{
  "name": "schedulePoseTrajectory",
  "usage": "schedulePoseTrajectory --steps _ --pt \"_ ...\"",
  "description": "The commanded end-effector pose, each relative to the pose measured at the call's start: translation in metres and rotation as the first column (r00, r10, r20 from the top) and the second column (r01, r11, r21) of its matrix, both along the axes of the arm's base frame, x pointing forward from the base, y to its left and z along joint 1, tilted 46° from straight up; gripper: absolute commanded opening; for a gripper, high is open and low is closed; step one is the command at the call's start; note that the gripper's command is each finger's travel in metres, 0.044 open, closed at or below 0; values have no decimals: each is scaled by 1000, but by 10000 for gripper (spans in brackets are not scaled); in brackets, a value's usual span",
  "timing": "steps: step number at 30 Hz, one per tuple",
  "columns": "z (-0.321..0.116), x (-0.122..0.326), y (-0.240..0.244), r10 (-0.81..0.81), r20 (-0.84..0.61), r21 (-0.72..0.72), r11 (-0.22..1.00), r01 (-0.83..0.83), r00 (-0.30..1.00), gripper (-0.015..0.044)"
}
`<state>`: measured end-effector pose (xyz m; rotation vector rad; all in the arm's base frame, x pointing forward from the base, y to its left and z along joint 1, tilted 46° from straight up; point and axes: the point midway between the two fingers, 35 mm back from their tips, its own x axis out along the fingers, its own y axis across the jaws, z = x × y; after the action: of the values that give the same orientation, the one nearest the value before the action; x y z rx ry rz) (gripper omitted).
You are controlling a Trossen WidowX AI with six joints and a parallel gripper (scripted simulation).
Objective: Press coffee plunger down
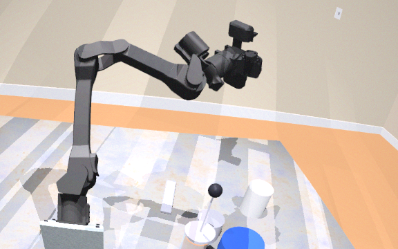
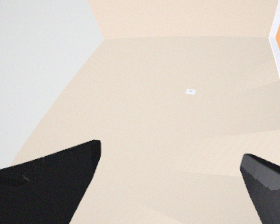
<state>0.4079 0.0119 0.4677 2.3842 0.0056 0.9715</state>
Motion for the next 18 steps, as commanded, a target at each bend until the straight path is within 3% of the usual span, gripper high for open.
schedulePoseTrajectory --steps 1,4,9,18 --pt "-2 1 -1 -11 -7 -13 1000 11 1000 426" --pt "-20 13 -15 -108 -67 -134 986 98 992 440" --pt "-85 33 -63 -367 -185 -518 825 227 912 440" --pt "-163 26 -116 -530 -220 -838 532 119 819 440"
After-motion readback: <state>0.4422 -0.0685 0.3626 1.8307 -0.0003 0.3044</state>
